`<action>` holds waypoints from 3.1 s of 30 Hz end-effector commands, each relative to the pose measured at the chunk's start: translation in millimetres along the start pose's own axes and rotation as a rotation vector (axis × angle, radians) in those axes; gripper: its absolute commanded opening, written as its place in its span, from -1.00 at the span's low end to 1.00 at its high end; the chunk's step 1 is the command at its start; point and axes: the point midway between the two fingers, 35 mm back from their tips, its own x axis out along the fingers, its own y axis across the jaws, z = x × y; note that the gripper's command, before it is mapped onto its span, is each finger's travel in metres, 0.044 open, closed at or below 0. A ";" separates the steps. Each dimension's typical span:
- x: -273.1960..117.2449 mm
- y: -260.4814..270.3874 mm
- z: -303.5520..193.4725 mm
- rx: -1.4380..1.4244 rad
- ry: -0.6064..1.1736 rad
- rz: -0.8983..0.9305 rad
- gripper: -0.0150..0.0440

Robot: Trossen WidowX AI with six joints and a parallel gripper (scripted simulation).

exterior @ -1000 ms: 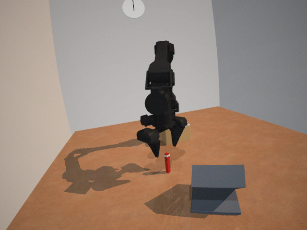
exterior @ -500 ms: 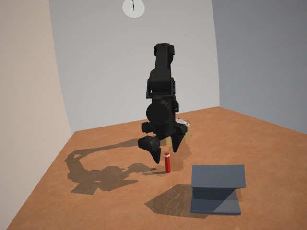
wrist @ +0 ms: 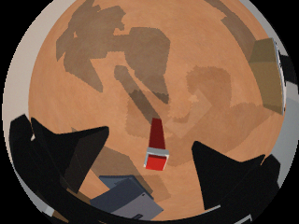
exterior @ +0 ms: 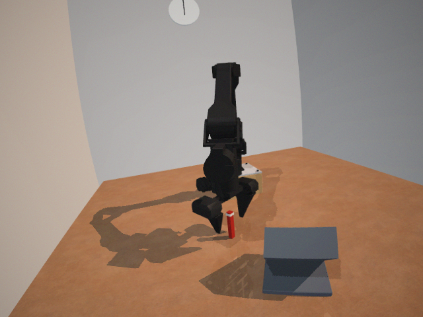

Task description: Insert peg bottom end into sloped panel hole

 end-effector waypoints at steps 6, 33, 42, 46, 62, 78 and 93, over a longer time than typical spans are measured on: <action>3.4 -1.1 0.8 0.000 -0.003 -0.004 0.91; -14.6 0.6 -0.2 0.002 -0.003 -0.006 -0.49; -67.8 -2.2 3.1 0.006 -0.004 -0.012 -0.49; -75.9 -3.8 5.3 0.007 -0.005 -0.013 -0.49; -76.7 -8.2 -8.1 -0.056 -0.011 0.062 -0.49; -78.7 -14.6 -24.5 -0.127 -0.011 0.151 -0.49; -81.7 -21.7 -39.9 -0.190 -0.004 0.235 -0.49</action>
